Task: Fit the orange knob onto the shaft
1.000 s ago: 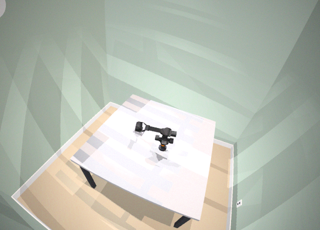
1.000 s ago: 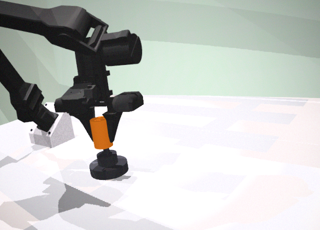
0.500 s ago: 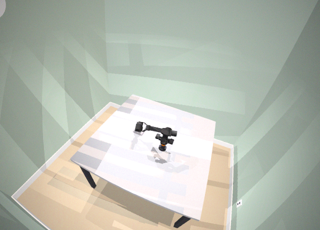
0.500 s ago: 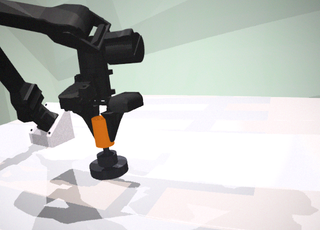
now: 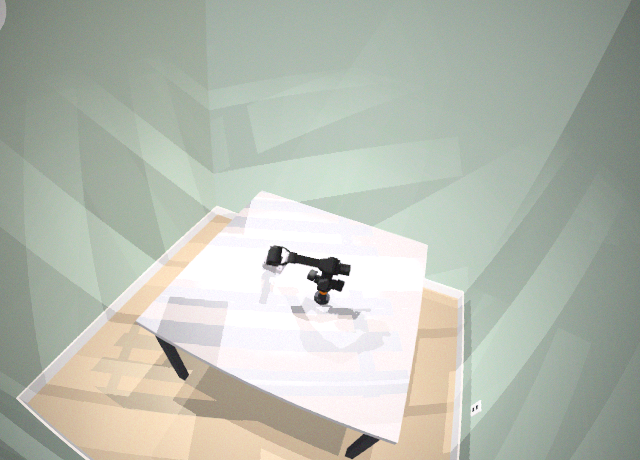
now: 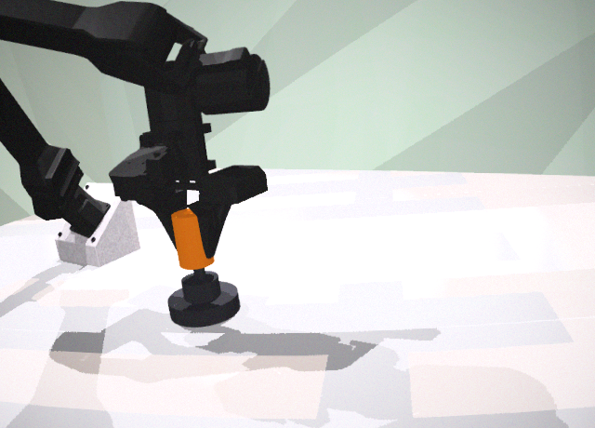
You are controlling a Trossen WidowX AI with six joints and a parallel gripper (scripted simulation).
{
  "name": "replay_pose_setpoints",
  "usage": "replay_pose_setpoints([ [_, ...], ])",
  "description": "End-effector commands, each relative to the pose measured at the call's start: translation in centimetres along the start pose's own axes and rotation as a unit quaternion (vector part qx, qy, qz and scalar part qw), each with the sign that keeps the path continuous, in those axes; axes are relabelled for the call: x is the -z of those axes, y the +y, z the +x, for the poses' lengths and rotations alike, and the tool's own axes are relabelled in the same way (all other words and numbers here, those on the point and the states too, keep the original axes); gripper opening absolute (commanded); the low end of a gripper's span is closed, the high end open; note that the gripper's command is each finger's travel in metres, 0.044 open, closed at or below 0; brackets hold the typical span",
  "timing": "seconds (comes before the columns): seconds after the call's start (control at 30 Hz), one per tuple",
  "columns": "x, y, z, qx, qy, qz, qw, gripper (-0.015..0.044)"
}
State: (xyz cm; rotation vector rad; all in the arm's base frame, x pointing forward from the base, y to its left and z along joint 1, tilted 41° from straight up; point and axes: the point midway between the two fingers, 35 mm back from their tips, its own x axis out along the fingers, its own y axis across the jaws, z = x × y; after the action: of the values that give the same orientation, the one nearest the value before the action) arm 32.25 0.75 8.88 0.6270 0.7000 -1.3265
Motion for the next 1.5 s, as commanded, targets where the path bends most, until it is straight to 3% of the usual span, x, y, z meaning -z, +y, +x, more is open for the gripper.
replay_pose_setpoints([
  [0.0,-0.13,-0.17,-0.18,-0.003,0.0,0.002,1.0,0.0],
  [0.9,0.1,0.08,-0.36,-0.003,0.0,0.002,1.0,0.0],
  [1.13,0.05,0.2,-0.5,-0.003,0.0,0.101,0.995,0.0],
  [1.47,0.04,0.09,-0.22,-0.003,0.0,0.106,0.994,0.0],
])
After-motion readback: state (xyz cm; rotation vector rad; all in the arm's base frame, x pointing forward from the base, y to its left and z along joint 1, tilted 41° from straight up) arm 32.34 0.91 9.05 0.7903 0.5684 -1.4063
